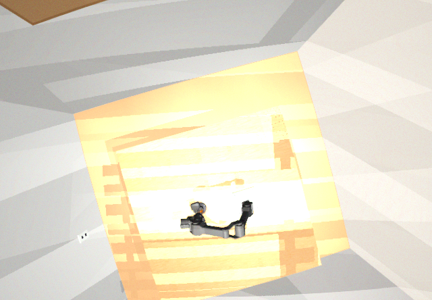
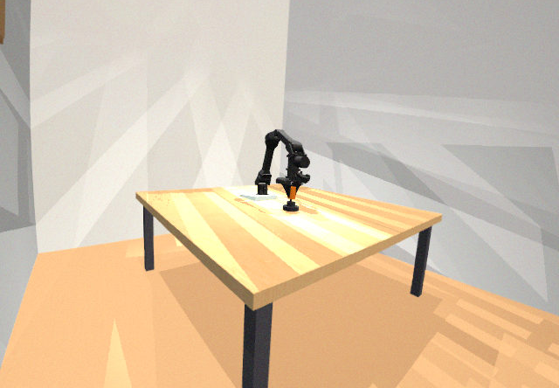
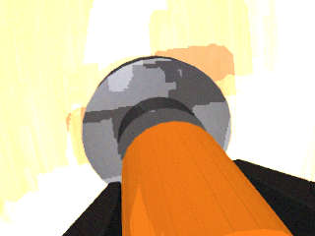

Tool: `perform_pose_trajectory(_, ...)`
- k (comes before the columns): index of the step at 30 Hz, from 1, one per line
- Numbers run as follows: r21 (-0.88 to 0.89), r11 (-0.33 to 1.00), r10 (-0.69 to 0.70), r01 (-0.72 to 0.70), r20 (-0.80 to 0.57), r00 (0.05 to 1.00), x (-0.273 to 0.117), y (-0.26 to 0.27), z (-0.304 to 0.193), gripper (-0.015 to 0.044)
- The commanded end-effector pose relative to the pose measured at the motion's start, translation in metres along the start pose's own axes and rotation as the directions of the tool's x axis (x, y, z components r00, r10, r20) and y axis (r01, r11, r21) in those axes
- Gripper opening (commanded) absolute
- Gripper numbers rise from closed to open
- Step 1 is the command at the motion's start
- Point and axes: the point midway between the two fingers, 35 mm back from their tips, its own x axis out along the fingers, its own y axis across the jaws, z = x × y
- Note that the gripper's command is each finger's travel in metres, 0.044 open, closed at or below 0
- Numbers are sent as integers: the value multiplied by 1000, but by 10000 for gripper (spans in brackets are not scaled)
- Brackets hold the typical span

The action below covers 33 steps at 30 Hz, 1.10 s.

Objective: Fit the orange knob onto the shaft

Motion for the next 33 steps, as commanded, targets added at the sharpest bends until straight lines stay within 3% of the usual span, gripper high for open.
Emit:
perform_pose_trajectory(1, -3, 1000, -4, 4, 0, 1000, 0, 0, -1, 0)
perform_pose_trajectory(19, -3, 1000, -4, 4, 0, 1000, -4, 0, -2, 0)
perform_pose_trajectory(26, -201, 980, -4, 4, 0, 1000, -6, 0, -1, 0)
perform_pose_trajectory(33, -211, 977, -4, 4, 0, 1000, -5, -1, 2, 0)
